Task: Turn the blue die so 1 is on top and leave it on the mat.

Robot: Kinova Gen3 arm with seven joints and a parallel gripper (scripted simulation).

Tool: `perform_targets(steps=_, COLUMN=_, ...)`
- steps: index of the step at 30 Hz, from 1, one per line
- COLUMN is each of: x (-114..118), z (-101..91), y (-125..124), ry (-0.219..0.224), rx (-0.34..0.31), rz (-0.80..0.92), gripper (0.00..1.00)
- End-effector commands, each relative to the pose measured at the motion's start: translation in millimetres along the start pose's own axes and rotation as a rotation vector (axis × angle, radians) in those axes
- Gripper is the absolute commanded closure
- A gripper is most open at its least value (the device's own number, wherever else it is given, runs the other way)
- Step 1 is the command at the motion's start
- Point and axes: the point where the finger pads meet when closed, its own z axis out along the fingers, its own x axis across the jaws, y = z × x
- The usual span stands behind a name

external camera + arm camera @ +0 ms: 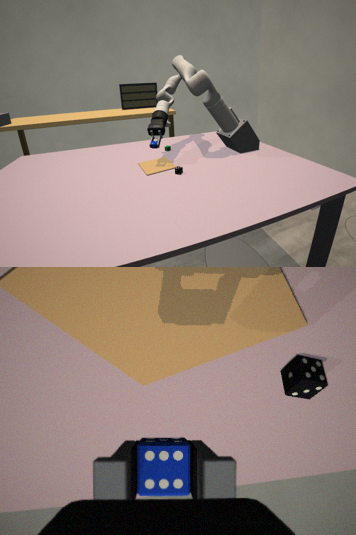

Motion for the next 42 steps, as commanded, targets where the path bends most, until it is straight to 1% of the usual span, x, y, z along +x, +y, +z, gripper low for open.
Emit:
perform_targets(steps=1, x=0.6, z=0.8, y=0.9, ry=0.002, rx=-0.003, rz=0.0, gripper=0.51)
perform_targets(steps=12, x=0.6, z=3.8, y=-4.6, ry=0.002, rx=-0.003, rz=0.0, gripper=0.51)
perform_targets(steps=22, x=0.5, z=17.6, y=-30.7, ry=0.002, rx=-0.003, rz=0.0, gripper=0.51)
perform_targets(steps=24, x=0.5, z=17.6, y=-30.7, ry=0.002, rx=-0.003, rz=0.0, gripper=0.51)
perform_targets(steps=33, x=0.5, z=31.1, y=-56.0, ry=0.002, rx=-0.003, rz=0.0, gripper=0.51)
perform_targets(steps=42, x=0.5, z=34.2, y=-61.8, ry=0.002, rx=-0.003, rz=0.0, gripper=0.51)
